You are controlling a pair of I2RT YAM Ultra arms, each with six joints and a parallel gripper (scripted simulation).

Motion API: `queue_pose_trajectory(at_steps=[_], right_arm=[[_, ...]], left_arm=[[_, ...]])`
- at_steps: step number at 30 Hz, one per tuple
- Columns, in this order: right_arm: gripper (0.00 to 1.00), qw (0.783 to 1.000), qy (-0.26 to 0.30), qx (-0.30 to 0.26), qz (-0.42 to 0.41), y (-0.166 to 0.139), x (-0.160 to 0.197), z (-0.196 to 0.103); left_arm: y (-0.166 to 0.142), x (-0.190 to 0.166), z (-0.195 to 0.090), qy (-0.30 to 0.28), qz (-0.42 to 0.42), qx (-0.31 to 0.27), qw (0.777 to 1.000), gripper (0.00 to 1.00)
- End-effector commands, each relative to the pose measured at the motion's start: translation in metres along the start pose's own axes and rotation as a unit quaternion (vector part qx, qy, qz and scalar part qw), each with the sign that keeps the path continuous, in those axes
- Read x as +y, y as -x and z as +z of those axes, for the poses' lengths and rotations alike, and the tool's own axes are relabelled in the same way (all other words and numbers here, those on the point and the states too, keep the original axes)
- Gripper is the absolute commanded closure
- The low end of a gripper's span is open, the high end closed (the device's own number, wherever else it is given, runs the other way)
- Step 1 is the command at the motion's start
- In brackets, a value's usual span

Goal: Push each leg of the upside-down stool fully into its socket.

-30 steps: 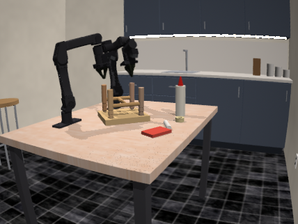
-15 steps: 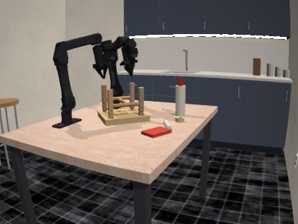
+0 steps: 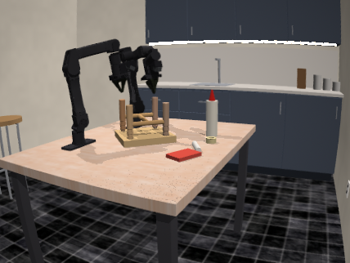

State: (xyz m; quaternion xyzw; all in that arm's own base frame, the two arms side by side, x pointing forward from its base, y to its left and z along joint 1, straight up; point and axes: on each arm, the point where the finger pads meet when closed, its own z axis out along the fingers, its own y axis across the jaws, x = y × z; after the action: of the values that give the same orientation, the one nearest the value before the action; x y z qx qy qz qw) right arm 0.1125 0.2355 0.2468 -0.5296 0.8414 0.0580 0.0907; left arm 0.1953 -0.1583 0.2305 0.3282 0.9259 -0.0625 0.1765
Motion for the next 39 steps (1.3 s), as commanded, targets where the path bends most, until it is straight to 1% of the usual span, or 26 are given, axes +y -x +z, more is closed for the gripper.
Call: queue_pose_trajectory(at_steps=[1,9,12,15,16,17,22,25,28,33,34,37,39], right_arm=[[1.0,1.0,0.002,-0.026,-0.002,0.004,0.0,-0.015],[1.0,1.0,0.002,-0.026,-0.002,0.004,0.0,-0.015],[1.0,1.0,0.002,-0.026,-0.002,0.004,0.0,-0.015],[1.0,1.0,0.002,-0.026,-0.002,0.004,0.0,-0.015],[1.0,1.0,0.001,-0.005,-0.002,-0.004,0.0,-0.004],[1.0,1.0,0.002,-0.015,-0.003,-0.003,0.0,-0.002],[1.0,1.0,0.0,-0.025,-0.003,0.0,0.0,0.0],[1.0,1.0,-0.001,-0.015,-0.004,-0.003,0.0,0.009],[1.0,1.0,-0.002,-0.016,-0.004,-0.003,0.0,0.014],[1.0,1.0,-0.002,-0.025,-0.003,0.0,-0.001,0.013],[1.0,1.0,-0.003,-0.017,-0.004,-0.005,-0.001,0.018],[1.0,1.0,-0.003,-0.016,-0.005,-0.005,-0.001,0.023],[1.0,1.0,-0.003,-0.028,-0.005,-0.001,-0.001,0.018]], left_arm=[[0.006,-0.001,-0.004,0.001,-0.001,-0.033,0.999,1.0],[0.003,0.0,0.006,0.002,-0.003,-0.035,0.999,1.0],[0.012,0.0,-0.005,0.001,-0.003,-0.056,0.998,1.0],[0.014,0.0,-0.007,0.001,-0.003,-0.059,0.998,1.0],[0.014,0.0,-0.007,0.001,-0.003,-0.059,0.998,1.0],[0.014,0.0,-0.006,0.001,-0.003,-0.057,0.998,1.0],[0.014,0.0,-0.008,0.001,-0.003,-0.061,0.998,1.0],[0.014,0.0,-0.008,0.001,-0.003,-0.061,0.998,1.0],[0.014,0.0,-0.008,0.001,-0.003,-0.061,0.998,1.0],[0.014,0.0,-0.008,0.001,-0.003,-0.061,0.998,1.0],[0.014,0.0,-0.008,0.001,-0.003,-0.061,0.998,1.0],[0.014,0.0,-0.008,0.001,-0.003,-0.061,0.998,1.0],[0.014,0.0,-0.008,0.001,-0.003,-0.061,0.998,1.0]])
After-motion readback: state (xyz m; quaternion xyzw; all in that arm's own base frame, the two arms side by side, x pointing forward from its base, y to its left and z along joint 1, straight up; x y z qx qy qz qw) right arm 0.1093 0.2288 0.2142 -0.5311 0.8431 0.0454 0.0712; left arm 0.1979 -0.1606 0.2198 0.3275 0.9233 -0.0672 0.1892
